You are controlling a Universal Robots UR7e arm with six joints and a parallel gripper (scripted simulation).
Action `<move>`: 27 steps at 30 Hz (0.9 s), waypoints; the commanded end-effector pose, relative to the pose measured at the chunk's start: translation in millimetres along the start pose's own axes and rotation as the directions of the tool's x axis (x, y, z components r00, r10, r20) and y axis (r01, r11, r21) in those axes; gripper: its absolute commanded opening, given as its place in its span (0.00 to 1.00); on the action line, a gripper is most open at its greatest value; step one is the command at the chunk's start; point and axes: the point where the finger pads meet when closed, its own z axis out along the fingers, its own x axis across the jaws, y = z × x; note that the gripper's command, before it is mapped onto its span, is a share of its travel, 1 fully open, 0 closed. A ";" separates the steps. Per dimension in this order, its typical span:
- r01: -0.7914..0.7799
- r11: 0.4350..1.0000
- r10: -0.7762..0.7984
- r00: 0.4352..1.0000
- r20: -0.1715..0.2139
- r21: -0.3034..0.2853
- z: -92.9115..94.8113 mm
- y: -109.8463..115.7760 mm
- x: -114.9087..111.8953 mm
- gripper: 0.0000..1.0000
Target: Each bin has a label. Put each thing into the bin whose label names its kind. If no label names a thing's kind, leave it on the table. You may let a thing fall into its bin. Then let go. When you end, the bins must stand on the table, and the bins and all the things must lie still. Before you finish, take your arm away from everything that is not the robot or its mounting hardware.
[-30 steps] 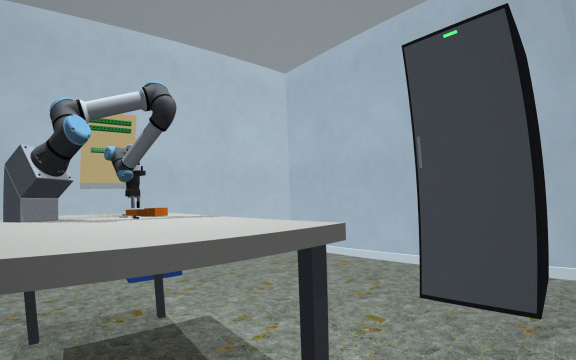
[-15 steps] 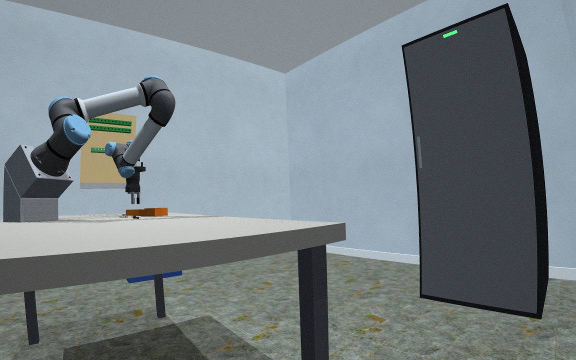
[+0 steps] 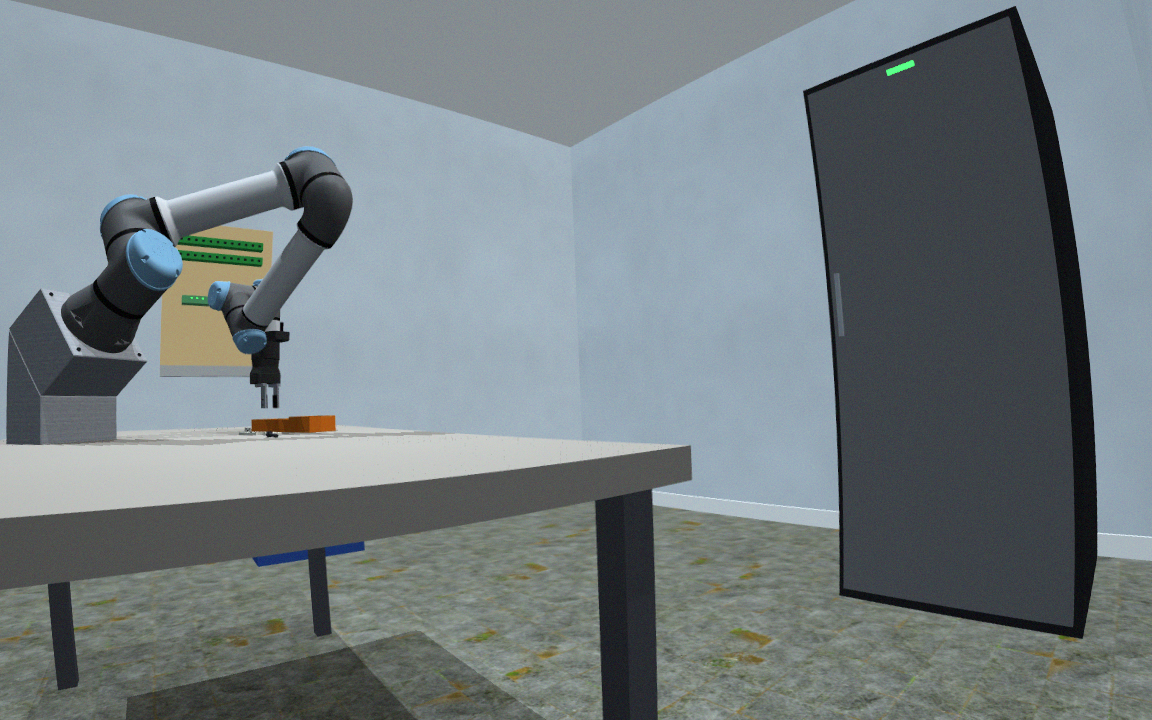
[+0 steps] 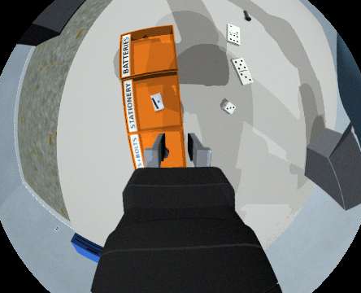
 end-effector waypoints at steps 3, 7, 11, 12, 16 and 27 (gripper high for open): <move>-0.022 1.000 0.022 1.000 0.007 -0.005 -2.4 -42.3 21.8 0.62; -0.022 1.000 0.022 1.000 0.007 -0.005 -3.3 -71.4 37.8 0.62; -0.022 1.000 0.022 1.000 0.007 -0.005 -4.2 -100.6 53.9 0.62; -0.022 1.000 0.022 1.000 0.007 -0.005 -4.4 -107.9 57.9 0.62; -0.022 1.000 0.022 1.000 0.007 -0.005 -5.0 -129.7 69.9 0.62; -0.022 1.000 0.022 1.000 0.007 -0.004 -7.2 -202.4 110.0 0.62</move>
